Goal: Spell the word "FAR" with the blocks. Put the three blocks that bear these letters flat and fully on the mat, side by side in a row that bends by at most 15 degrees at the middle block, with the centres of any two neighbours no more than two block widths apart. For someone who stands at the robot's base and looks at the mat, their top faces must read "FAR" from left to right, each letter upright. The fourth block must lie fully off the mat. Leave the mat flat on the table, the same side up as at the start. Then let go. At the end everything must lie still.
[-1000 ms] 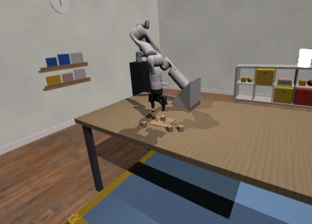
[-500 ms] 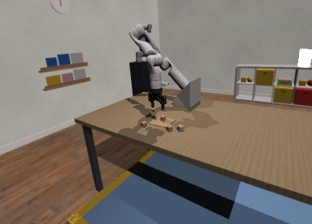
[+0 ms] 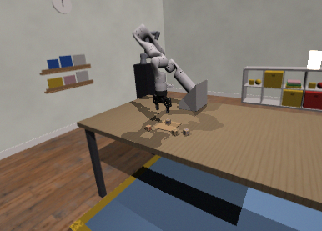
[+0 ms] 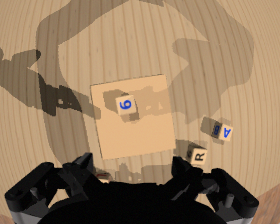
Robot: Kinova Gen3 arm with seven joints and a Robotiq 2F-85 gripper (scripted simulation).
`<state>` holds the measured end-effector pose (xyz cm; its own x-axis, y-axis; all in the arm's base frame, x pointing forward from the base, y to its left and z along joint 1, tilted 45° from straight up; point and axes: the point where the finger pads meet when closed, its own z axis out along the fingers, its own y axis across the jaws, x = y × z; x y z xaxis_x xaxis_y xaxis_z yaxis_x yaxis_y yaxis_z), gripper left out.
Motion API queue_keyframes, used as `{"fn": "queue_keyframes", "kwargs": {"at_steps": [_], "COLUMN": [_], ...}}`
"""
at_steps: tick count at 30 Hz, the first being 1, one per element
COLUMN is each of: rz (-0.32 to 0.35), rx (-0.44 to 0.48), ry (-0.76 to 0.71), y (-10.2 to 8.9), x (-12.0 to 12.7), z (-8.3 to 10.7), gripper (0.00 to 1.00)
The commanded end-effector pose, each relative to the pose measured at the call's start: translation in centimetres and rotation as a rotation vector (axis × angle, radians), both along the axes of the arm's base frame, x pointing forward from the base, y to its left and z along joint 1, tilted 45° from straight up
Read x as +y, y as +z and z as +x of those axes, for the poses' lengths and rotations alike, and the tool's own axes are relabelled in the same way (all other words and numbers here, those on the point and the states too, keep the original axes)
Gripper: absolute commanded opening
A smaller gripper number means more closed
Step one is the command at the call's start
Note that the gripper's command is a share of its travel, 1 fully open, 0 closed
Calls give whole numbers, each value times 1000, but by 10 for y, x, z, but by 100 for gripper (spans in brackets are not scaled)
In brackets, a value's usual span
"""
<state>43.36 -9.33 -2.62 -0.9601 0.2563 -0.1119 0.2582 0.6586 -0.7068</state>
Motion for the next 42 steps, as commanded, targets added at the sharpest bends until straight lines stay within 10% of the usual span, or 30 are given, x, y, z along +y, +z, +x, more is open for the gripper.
{"fn": "queue_keyframes", "kwargs": {"at_steps": [1, 42], "rz": [1, 5], "rx": [-11, -9], "ry": [3, 0], "y": [2, 10], "x": [0, -5], "z": [3, -12], "gripper": [100, 100]}}
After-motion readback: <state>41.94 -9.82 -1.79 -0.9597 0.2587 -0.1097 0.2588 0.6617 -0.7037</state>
